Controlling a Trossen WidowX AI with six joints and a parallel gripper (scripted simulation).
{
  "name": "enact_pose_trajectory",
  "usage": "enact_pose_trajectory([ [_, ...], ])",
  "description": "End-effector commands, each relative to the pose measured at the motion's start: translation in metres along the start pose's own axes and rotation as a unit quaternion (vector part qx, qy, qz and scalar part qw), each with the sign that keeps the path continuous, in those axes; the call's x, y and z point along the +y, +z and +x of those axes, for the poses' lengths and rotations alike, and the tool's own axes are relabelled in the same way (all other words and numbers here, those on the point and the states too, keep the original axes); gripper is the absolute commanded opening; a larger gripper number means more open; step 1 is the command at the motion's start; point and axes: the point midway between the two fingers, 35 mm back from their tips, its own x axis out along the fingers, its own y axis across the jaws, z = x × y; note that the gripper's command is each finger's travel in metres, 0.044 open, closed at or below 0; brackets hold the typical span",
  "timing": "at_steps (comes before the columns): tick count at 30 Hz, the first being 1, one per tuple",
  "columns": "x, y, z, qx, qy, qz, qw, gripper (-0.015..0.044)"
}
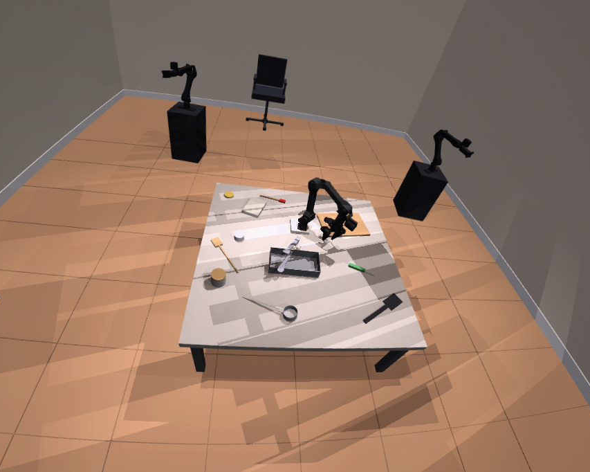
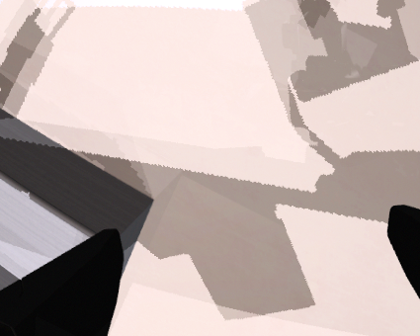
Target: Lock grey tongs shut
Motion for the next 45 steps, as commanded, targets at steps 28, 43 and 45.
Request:
enact_pose_trajectory([
  [28,0.137,-0.02,0.007,-0.046,-0.027,0.824,0.565,-0.015],
  [43,0.251,0.025,0.012,-0.066,0.003,0.981,-0.181,-0.015],
  [45,0.262,0.035,0.014,-0.071,0.01,0.961,-0.267,-0.015],
])
